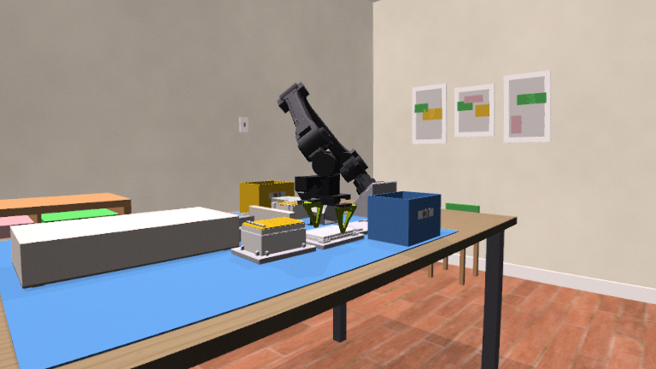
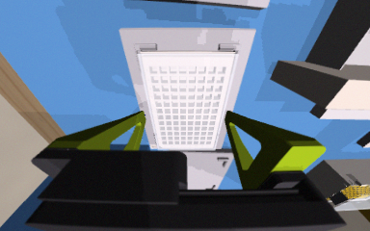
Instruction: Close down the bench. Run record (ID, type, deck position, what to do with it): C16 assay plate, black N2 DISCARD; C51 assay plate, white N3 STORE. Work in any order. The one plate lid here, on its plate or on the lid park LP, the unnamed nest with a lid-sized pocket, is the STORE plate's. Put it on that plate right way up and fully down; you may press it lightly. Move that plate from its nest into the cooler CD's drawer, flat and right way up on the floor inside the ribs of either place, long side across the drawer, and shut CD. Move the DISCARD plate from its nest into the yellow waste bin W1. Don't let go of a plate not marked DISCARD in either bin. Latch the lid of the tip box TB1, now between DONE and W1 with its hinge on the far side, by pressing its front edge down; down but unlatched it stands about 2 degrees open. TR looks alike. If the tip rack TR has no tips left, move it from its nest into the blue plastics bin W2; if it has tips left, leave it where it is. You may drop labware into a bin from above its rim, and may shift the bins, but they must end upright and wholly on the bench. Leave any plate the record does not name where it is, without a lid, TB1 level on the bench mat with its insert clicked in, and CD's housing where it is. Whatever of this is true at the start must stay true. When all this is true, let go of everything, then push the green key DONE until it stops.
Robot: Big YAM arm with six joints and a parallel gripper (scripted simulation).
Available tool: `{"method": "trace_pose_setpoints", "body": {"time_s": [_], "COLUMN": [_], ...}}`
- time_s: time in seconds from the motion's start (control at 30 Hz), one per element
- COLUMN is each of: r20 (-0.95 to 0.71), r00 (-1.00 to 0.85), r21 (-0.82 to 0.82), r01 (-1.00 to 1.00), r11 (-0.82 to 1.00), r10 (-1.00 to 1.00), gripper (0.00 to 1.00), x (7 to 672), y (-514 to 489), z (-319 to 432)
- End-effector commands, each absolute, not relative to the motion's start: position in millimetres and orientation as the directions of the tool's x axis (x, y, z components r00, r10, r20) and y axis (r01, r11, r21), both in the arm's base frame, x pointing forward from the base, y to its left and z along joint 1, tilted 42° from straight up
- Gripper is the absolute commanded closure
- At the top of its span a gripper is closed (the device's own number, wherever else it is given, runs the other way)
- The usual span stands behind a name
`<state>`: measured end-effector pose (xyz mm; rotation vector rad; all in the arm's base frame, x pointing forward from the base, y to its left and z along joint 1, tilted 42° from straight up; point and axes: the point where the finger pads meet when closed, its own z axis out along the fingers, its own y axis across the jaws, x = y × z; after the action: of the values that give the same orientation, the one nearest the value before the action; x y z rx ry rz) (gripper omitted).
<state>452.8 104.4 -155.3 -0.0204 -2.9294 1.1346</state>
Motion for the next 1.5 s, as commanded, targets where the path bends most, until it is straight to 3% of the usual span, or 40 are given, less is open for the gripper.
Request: {"method": "trace_pose_setpoints", "body": {"time_s": [0.0,1.47], "r20": [-0.071,-0.069], "r00": [-0.997,-0.998], "r21": [-0.649,-0.646], "r01": [0.052,0.046], "r11": [0.759,0.762], "r10": [0.008,0.001], "gripper": [0.00,0.00], "x": [478.1,474.7], "y": [128.2,168.3], "z": [-130.2,-90.6]}}
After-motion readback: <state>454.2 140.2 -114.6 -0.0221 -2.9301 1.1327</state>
